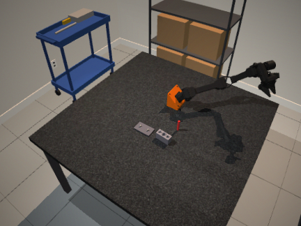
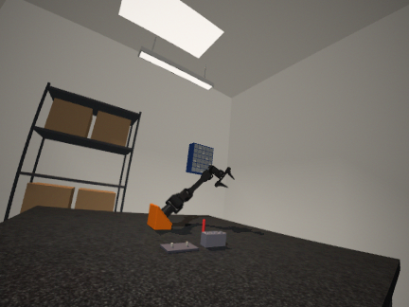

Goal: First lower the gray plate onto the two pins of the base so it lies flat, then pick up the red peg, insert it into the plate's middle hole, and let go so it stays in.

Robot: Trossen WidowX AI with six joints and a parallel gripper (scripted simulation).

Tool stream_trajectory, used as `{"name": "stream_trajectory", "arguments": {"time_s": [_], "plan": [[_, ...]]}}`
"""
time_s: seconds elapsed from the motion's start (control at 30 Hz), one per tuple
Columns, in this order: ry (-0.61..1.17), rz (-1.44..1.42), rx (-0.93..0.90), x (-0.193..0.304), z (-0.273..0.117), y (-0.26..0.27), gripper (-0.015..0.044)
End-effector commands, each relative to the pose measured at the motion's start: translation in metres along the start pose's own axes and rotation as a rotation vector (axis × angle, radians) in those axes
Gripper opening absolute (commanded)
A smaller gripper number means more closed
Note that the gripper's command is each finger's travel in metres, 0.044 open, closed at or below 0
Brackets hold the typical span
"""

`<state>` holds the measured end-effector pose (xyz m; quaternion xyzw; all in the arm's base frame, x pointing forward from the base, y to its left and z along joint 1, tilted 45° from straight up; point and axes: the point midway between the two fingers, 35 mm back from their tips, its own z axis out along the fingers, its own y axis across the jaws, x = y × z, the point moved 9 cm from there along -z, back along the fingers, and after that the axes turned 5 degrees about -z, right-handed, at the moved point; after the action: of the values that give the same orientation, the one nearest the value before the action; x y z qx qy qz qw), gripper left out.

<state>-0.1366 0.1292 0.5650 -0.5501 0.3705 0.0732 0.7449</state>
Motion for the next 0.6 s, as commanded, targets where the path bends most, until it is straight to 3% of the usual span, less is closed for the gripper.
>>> {"name": "stream_trajectory", "arguments": {"time_s": [0.0,0.33,0.57], "plan": [[0.0,0.0,0.0,0.0,0.0,0.0,0.0426],[0.037,0.139,0.114,0.068,0.005,-0.08,0.044],[0.142,0.267,0.159,0.163,0.014,-0.145,0.044]]}}
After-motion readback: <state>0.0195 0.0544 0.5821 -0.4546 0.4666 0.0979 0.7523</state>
